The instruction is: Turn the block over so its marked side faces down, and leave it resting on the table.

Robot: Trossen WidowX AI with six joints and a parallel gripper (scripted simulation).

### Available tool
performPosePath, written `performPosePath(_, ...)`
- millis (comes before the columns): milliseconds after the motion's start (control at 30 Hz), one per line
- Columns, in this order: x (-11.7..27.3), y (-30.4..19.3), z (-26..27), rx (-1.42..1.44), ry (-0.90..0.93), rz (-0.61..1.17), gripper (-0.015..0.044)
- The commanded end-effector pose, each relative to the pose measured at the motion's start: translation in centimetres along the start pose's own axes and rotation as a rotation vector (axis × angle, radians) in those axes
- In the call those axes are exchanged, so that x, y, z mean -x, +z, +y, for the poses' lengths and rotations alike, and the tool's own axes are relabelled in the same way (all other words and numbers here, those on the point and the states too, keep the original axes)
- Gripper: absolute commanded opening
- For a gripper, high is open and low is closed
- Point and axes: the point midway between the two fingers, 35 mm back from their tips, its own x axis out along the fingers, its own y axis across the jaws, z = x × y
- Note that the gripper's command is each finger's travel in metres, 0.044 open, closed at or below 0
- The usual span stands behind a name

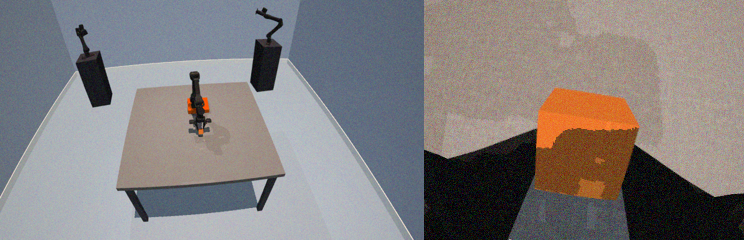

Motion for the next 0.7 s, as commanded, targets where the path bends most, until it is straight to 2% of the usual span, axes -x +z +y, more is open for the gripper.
performPosePath(0,-0.9,-0.2,0.0,-0.009,-0.007,-0.049,0.0000)
performPosePath(667,-2.9,-1.2,0.0,-0.001,-0.005,-0.344,0.0000)
